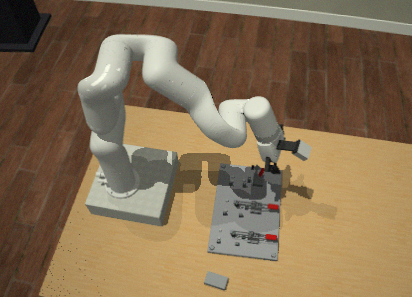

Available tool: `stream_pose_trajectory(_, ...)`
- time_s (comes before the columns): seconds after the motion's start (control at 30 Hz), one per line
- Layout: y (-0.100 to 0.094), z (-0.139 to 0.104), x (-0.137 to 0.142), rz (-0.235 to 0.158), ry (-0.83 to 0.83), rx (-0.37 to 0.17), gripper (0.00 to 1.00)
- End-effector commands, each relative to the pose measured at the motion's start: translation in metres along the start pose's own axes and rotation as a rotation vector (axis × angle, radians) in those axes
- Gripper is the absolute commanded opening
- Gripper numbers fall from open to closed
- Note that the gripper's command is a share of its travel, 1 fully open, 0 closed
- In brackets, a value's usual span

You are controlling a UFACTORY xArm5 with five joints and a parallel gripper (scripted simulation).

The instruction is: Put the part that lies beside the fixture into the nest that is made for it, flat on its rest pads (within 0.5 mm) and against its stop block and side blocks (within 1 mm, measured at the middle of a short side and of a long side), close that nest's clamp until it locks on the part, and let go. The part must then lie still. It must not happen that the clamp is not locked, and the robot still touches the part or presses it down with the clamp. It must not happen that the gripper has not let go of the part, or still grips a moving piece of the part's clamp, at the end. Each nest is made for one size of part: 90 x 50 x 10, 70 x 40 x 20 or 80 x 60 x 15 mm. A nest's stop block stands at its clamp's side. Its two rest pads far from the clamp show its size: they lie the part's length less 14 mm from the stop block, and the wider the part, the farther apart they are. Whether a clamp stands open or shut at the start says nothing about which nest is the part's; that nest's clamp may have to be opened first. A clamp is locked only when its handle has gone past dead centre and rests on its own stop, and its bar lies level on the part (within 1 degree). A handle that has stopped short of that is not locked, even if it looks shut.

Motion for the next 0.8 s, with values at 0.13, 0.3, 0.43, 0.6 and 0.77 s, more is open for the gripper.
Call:
stream_pose_trajectory(0.13,-0.019,-0.069,0.006,-0.091,-0.148,-0.209,1.0)
stream_pose_trajectory(0.3,-0.028,-0.099,0.013,-0.128,-0.214,-0.299,1.0)
stream_pose_trajectory(0.43,-0.03,-0.106,0.015,-0.137,-0.231,-0.322,1.0)
stream_pose_trajectory(0.6,-0.03,-0.106,0.015,-0.137,-0.231,-0.323,1.0)
stream_pose_trajectory(0.77,-0.03,-0.106,0.015,-0.137,-0.231,-0.323,1.0)
Point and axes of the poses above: the point where the finger pads meet when closed, its own y axis out along the fingers, its own x axis across the jaws, z = x × y, the point moved 5 cm from there along -y, back along the fingers, and after that the axes turned 8 degrees about y, right-handed, at the moved point
